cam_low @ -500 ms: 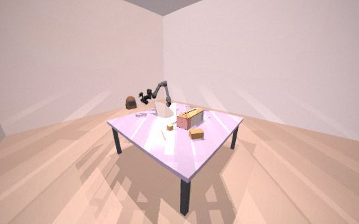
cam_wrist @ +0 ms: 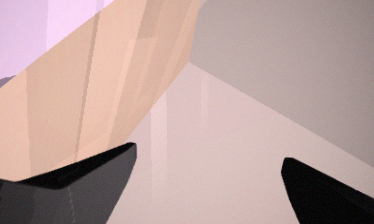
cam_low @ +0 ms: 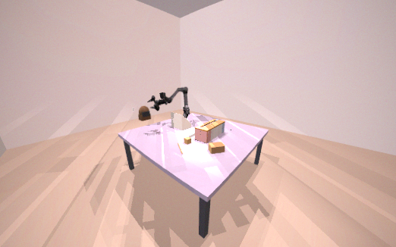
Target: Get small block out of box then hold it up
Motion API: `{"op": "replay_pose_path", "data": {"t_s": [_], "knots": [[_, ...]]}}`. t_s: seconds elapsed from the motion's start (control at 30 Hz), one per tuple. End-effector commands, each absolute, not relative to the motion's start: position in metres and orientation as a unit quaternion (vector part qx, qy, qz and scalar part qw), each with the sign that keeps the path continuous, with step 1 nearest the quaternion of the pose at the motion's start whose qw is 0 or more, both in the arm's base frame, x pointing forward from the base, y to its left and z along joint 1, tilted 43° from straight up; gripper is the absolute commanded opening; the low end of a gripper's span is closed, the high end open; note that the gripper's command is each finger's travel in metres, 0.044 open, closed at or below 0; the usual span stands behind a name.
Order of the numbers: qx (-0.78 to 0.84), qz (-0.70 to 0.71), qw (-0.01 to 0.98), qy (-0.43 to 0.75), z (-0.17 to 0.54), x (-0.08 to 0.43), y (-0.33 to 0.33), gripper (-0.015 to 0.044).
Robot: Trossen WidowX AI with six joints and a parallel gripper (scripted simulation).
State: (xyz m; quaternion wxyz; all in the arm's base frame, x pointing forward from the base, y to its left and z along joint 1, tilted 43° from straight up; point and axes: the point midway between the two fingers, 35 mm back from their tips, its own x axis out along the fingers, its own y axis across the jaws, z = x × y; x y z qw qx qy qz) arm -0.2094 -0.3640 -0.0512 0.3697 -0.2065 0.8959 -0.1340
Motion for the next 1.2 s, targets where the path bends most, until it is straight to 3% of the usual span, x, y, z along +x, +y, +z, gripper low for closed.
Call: {"op": "replay_pose_path", "data": {"t_s": [0.0,0.3,0.53,0.87,1.17], "knots": [[-0.256,-0.113,0.419,0.864,-0.053,-0.156,-0.39,0.04],[-0.365,-0.017,0.513,0.776,-0.048,-0.014,-0.418,0.04],[-0.439,0.092,0.573,0.686,-0.037,0.113,-0.395,0.04],[-0.493,0.264,0.621,0.55,-0.008,0.26,-0.289,0.04],[-0.491,0.413,0.625,0.445,0.029,0.328,-0.153,0.04]]}}
